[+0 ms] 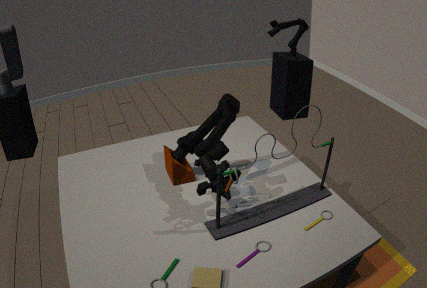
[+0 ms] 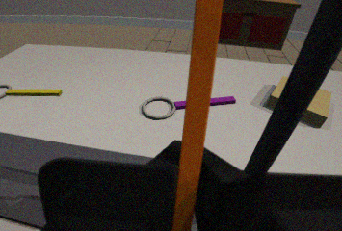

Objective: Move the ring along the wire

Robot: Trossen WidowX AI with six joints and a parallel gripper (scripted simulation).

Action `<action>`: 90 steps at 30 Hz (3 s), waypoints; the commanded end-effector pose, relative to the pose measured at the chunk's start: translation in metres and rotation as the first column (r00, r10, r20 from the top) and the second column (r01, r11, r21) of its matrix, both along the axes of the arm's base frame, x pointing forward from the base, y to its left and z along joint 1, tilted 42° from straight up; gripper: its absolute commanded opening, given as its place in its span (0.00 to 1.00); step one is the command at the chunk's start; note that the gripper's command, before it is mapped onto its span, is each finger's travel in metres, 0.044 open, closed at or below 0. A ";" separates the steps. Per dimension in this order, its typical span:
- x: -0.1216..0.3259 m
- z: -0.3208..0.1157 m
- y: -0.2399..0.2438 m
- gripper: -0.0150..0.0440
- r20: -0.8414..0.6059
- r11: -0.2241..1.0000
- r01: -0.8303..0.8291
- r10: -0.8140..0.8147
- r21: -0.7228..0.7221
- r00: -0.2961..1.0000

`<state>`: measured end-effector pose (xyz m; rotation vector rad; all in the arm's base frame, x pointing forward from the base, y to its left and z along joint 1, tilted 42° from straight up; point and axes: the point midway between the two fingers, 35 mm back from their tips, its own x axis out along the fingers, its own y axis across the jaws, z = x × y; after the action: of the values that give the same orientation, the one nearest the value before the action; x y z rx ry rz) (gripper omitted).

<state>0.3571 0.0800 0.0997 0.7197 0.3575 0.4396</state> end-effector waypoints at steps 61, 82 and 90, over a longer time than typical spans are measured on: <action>-0.043 0.007 -0.025 0.53 -0.007 1.000 0.004 -0.004 0.000 1.000; -0.085 0.015 -0.051 1.00 -0.006 1.000 0.010 -0.010 0.001 1.000; -0.085 0.015 -0.051 1.00 -0.006 1.000 0.010 -0.010 0.001 1.000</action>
<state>0.2736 0.0286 0.1160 0.7239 0.3546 0.4234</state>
